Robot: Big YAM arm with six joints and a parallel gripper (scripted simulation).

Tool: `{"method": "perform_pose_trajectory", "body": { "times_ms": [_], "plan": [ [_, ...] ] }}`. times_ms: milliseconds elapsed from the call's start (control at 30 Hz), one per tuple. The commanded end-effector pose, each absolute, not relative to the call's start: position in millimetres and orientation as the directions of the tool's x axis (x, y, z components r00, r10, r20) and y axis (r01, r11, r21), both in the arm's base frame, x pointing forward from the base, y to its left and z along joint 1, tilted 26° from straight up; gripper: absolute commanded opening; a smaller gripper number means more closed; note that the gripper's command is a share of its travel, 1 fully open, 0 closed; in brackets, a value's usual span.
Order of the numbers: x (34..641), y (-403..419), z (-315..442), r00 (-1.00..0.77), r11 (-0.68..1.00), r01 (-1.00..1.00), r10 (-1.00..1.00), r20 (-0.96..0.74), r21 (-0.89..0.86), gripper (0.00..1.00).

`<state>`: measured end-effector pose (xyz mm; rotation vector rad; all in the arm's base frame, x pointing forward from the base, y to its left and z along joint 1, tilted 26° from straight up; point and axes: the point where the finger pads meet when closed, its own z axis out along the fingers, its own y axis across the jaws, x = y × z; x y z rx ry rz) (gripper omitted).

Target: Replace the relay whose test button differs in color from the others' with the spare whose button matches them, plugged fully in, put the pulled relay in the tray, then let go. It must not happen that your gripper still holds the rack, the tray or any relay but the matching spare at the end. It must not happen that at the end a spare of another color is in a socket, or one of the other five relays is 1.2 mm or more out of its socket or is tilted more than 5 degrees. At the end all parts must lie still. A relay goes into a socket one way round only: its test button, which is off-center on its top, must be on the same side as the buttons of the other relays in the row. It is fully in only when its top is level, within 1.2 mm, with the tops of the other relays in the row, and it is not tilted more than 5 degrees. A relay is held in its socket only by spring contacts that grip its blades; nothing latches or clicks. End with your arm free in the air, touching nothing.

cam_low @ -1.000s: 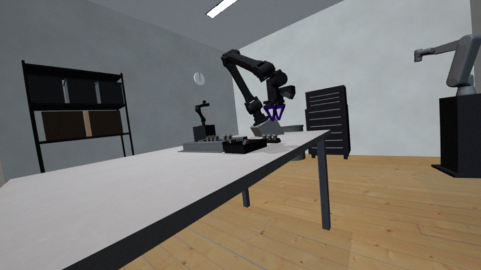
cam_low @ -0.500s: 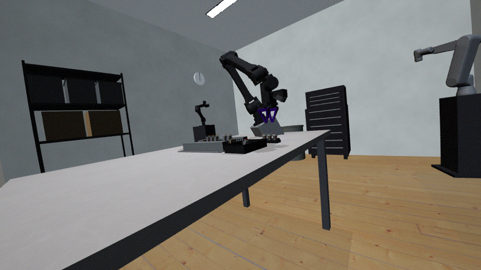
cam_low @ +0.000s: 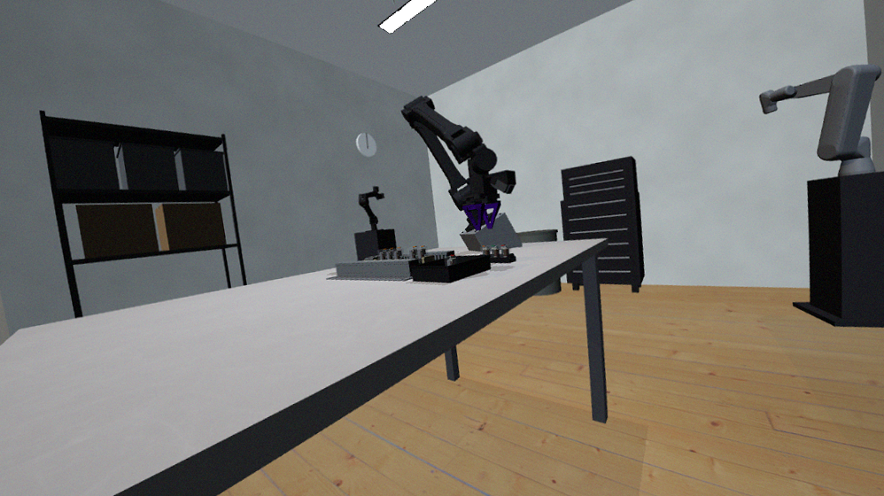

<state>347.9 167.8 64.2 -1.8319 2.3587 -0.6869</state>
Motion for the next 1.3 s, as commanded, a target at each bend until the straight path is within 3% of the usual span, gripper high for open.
{"method": "perform_pose_trajectory", "body": {
  "times_ms": [0,1267],
  "plan": [
    [357.5,169.5,70.5,-0.279,0.185,-0.896,-0.941,0.189,-0.403,0.59],
    [366.8,178.3,79.4,-0.278,0.185,-0.891,-0.944,0.176,-0.414,0.59]
  ]
}}
